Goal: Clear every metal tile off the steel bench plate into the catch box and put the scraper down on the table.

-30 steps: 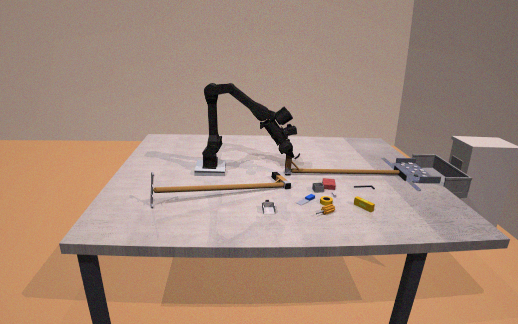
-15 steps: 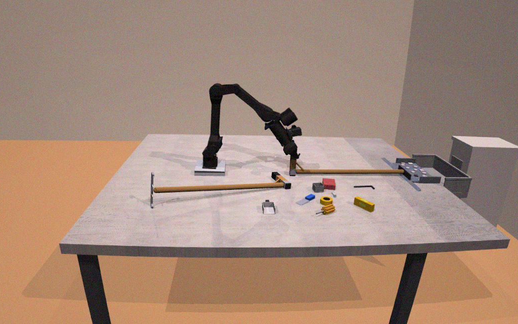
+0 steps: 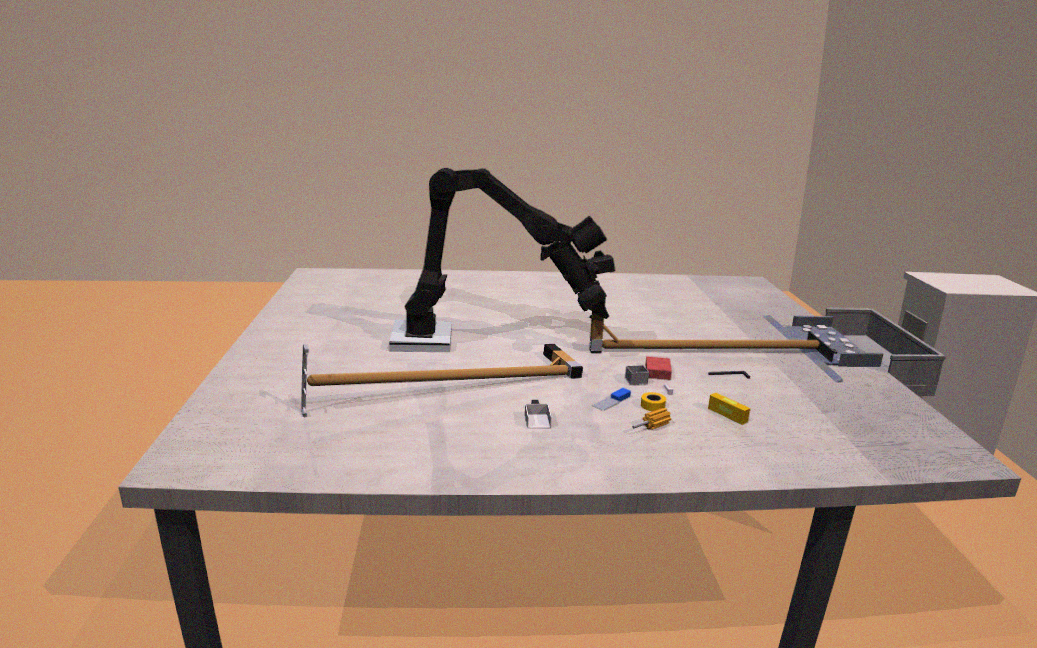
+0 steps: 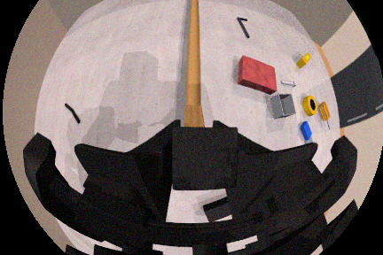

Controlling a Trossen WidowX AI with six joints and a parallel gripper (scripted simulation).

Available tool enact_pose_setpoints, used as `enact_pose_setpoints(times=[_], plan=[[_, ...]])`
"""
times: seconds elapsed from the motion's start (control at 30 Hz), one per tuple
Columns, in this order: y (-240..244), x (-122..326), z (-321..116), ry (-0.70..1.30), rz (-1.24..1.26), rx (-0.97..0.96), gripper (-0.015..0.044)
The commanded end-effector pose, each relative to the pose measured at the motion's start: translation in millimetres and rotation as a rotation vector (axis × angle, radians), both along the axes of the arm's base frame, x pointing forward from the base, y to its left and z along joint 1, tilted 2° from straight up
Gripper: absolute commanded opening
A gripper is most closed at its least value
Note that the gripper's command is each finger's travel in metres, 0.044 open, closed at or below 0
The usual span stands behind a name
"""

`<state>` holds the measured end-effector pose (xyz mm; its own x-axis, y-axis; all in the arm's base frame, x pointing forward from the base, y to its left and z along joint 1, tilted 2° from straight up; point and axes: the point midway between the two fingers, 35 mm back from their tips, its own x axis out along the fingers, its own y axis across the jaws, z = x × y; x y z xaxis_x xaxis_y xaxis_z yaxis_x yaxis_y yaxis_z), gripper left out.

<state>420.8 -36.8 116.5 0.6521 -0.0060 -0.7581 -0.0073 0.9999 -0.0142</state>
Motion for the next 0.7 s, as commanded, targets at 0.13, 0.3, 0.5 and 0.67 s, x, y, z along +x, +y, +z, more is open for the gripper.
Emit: enact_pose_setpoints(times=[0.13, 0.3, 0.5, 0.67], plan=[[-1.7, 15.7, 3.3, -0.010, 0.002, -0.001, 0.0000], [-2.0, 20.0, 3.9, -0.010, 0.002, -0.001, 0.0000], [-2.1, 28.8, 5.9, -0.011, 0.002, -0.001, 0.0000], [-2.2, 36.5, 7.5, -0.012, 0.002, -0.001, 0.0000]])
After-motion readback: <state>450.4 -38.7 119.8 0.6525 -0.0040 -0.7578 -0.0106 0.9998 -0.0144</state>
